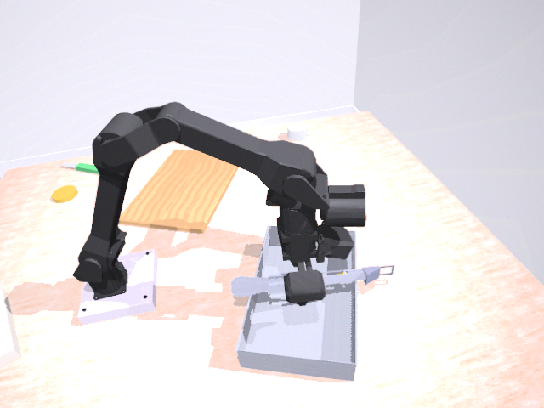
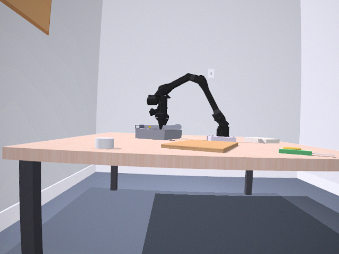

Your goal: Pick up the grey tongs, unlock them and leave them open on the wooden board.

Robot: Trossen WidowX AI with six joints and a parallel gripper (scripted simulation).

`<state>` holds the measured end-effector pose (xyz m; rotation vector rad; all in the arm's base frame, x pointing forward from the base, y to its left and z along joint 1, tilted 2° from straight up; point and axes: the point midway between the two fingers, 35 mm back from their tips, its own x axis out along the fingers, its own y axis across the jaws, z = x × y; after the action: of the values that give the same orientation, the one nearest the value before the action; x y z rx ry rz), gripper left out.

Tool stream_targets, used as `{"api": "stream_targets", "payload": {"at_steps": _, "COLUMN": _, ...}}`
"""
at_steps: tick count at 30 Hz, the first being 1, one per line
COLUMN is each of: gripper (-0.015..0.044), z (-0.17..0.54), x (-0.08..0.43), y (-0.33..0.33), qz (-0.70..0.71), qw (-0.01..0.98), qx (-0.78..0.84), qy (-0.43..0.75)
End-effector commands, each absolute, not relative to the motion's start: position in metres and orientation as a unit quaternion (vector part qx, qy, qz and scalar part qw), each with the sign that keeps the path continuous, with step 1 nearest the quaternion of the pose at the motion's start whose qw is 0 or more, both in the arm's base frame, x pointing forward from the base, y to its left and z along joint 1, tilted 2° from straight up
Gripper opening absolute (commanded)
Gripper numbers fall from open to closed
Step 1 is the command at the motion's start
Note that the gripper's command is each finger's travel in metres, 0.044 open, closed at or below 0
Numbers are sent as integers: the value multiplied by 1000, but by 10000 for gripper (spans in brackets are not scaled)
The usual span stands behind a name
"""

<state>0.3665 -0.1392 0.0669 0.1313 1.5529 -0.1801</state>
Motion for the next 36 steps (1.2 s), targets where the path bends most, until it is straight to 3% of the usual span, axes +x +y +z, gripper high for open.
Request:
{"api": "stream_targets", "payload": {"at_steps": 1, "gripper": 440, "z": 60, "x": 366, "y": -140, "qz": -82, "qw": 708, "qx": 61, "qy": 699}}
{"api": "stream_targets", "payload": {"at_steps": 16, "gripper": 440, "z": 38, "x": 365, "y": -140, "qz": -82, "qw": 708, "qx": 61, "qy": 699}}
{"api": "stream_targets", "payload": {"at_steps": 28, "gripper": 125, "z": 41, "x": 365, "y": -139, "qz": -82, "qw": 707, "qx": 60, "qy": 700}}
{"api": "stream_targets", "payload": {"at_steps": 36, "gripper": 72, "z": 41, "x": 365, "y": -139, "qz": -82, "qw": 707, "qx": 60, "qy": 700}}
